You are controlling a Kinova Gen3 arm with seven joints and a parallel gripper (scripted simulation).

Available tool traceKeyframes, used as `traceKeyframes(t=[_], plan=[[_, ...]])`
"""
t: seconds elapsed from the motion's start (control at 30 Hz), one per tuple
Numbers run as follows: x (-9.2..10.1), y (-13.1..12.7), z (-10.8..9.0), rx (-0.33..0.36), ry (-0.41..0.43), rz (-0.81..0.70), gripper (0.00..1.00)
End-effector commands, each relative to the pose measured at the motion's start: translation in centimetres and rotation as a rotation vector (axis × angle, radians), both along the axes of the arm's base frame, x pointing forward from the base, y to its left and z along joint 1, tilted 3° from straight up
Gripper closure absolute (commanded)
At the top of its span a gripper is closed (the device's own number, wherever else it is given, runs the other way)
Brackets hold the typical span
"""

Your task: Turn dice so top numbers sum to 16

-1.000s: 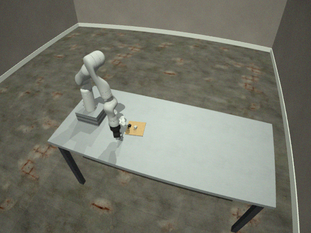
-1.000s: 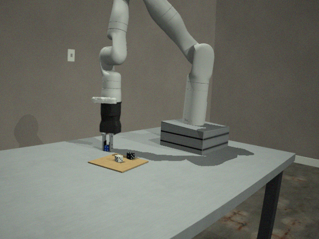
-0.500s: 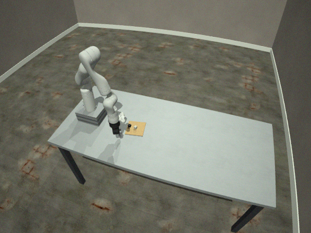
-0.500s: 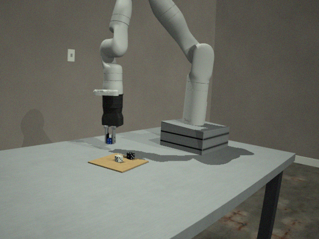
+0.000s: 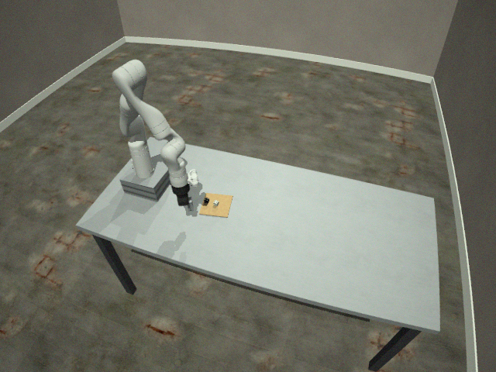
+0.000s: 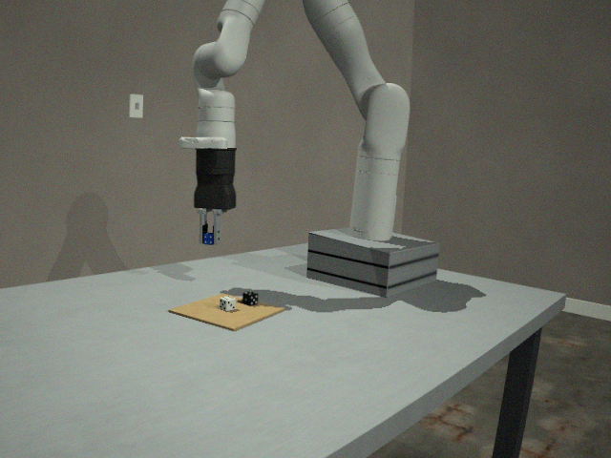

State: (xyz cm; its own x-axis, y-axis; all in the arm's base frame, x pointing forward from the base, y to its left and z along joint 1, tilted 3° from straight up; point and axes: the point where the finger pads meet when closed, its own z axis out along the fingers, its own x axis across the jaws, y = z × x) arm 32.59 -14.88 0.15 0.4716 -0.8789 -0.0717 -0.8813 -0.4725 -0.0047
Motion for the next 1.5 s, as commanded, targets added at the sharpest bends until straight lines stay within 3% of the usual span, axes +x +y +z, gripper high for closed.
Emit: traceKeyframes(t=[0.0,0.6,0.87,1.23,1.47], plan=[[0.4,-0.7,1.0,-0.012,-0.016,-0.009,0.60],[1.0,-0.3,1.1,-0.013,-0.014,-0.034,0.60],[3.4,1.5,1.2,-0.017,-0.006,-0.130,0.60],[9.3,8.1,1.7,-0.023,0.009,-0.404,0.60],[11.0,10.9,2.0,-0.023,0.014,-0.496,0.60]])
